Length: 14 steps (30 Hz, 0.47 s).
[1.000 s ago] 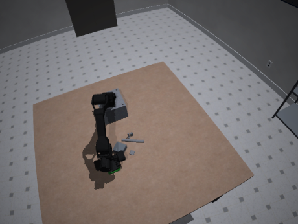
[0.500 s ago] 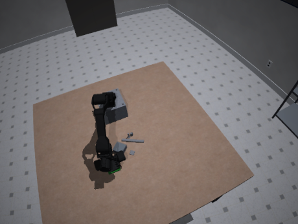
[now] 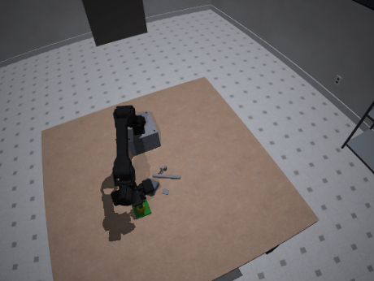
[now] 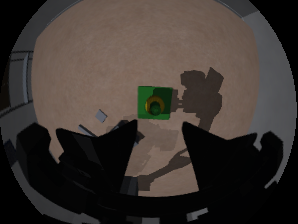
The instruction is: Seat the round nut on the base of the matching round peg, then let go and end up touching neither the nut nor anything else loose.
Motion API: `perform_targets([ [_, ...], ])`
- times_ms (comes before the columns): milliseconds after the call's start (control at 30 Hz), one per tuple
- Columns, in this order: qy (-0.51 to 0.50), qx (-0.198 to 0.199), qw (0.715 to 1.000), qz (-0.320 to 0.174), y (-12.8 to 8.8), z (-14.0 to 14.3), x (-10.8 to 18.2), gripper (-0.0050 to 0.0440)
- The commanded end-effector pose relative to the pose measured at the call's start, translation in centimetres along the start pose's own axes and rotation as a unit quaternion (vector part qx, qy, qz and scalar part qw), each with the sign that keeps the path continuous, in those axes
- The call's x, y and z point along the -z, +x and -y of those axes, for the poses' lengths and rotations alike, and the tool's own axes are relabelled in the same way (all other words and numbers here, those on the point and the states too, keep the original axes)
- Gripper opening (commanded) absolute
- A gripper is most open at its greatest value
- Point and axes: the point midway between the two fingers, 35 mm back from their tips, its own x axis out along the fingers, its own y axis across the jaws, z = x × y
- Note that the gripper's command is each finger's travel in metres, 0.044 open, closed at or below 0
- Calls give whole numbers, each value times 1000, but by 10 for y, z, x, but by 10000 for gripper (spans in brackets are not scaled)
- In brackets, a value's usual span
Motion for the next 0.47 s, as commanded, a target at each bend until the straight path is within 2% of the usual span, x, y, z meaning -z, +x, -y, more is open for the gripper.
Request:
perform_targets([
  [0,0,-5,1000,-13,-2,-1,4,260],
  [433,0,-5,1000,-13,-2,0,-1,260],
])
